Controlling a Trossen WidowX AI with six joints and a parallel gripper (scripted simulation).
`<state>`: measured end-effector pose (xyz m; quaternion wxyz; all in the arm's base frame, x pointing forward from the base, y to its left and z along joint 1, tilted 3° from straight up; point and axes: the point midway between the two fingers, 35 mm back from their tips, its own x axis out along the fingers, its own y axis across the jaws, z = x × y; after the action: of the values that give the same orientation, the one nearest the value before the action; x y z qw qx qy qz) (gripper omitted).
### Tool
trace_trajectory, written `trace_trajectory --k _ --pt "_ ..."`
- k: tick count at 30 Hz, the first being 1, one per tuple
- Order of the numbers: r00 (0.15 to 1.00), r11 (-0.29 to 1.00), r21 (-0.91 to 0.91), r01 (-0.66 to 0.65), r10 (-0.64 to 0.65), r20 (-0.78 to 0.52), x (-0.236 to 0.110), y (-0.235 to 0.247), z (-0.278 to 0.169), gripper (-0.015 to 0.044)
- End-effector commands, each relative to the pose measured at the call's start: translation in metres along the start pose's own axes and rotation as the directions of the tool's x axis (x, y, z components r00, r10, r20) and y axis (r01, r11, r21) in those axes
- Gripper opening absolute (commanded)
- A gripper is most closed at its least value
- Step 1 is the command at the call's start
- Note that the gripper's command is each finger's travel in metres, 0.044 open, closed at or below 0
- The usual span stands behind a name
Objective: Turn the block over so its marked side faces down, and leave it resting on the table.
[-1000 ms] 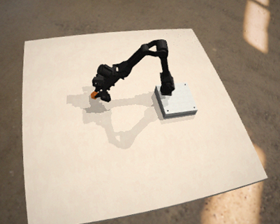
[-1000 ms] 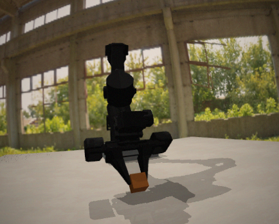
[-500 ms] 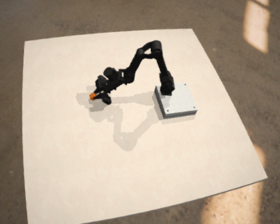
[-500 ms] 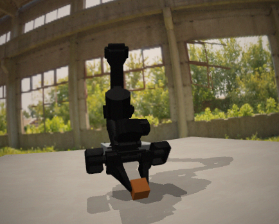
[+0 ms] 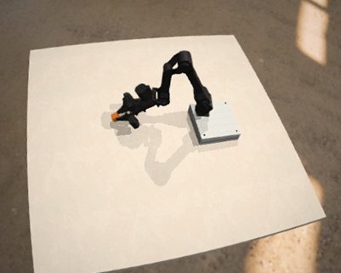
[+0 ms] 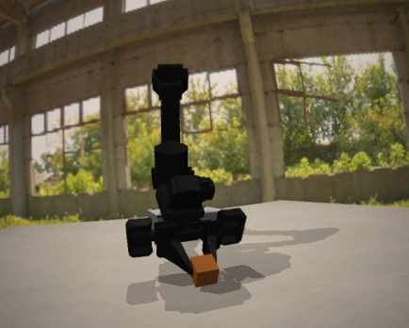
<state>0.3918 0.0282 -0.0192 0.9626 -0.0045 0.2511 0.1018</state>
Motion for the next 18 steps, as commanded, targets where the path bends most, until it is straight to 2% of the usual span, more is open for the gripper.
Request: trace_trajectory --k 1,13,18 --pt "1.000 1.000 0.008 -0.004 0.004 0.009 -0.0007 0.0007 -0.0031 0.0000" --pt "1.000 1.000 0.008 -0.004 0.004 0.009 -0.0007 0.0007 -0.0031 0.0000" --pt "1.000 1.000 0.008 -0.004 0.004 0.009 -0.0007 0.0007 -0.0031 0.0131"
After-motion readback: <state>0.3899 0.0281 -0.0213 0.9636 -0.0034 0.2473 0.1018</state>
